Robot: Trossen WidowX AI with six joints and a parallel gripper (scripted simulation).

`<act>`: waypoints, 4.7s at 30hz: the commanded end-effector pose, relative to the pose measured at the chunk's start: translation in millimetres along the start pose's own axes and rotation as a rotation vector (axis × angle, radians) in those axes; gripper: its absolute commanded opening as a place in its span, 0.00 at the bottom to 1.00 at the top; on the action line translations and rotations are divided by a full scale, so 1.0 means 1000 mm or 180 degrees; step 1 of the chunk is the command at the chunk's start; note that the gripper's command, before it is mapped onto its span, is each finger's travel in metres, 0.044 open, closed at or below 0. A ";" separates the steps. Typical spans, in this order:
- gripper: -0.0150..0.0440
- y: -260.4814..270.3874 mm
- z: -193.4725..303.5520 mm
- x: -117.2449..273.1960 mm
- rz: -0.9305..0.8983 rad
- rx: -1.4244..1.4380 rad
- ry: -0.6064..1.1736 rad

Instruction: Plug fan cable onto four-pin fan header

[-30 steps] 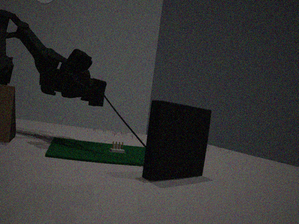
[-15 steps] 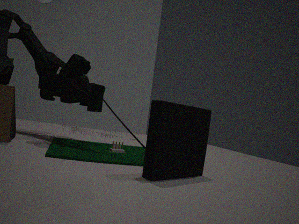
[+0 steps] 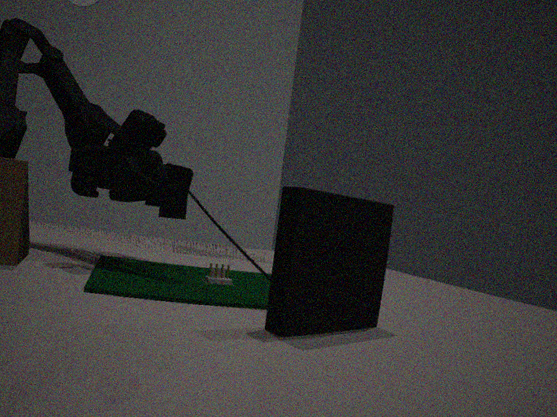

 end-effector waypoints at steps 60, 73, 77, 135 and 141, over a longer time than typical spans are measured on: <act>0.25 -0.006 0.054 -0.010 0.0003 -0.0013 -0.0008; 0.25 -0.008 0.065 -0.013 0.0004 -0.0012 -0.0007; 0.25 -0.008 0.068 -0.013 0.0005 -0.0012 -0.0007; 0.49 -0.009 0.068 -0.013 0.0015 -0.0001 0.0004; 0.49 -0.009 0.068 -0.013 0.0015 -0.0001 0.0004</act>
Point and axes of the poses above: the point midway between the two fingers, 35 mm back from their tips, its own x axis back along the fingers, its own y axis across the jaws, z = x × y, the point moved 1 cm from there along x, back along the fingers, and after that the axes turned 6 degrees about -x, right-handed, at the moved point
